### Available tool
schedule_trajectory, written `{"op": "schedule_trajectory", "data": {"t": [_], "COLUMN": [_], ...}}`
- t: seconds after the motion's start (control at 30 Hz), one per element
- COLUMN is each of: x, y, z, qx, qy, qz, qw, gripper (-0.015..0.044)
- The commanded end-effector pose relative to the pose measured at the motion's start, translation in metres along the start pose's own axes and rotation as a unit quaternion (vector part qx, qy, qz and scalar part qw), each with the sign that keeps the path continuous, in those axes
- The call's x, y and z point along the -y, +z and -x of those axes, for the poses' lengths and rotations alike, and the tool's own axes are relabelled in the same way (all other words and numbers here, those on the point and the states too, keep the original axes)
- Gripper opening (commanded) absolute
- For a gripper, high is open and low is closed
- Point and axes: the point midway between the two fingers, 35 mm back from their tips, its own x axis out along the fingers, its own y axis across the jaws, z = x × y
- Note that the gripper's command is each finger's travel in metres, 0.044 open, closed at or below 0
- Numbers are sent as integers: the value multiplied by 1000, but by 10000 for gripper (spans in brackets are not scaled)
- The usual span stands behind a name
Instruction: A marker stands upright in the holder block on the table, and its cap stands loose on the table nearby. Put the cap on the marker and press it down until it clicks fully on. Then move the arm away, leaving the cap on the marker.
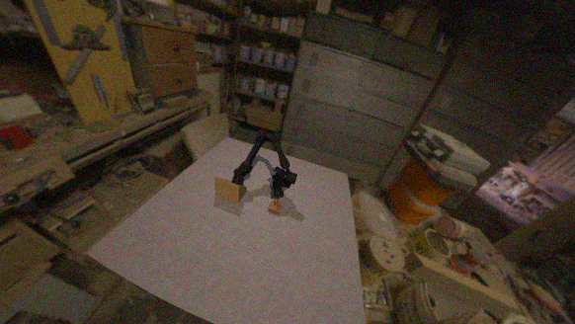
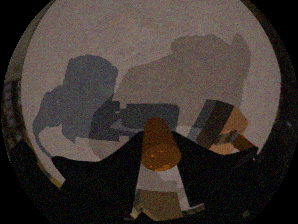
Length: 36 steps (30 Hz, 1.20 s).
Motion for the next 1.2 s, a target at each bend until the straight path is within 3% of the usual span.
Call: {"op": "schedule_trajectory", "data": {"t": [0.0,0.6,1.17], "x": [2,1,52], "y": [2,1,4], "z": [11,52,76], "qx": [4,4,2], "qy": [-3,-2,-9], "qz": [3,3,2], "qw": [1000,1000,1000], "gripper": [0,0,0]}}
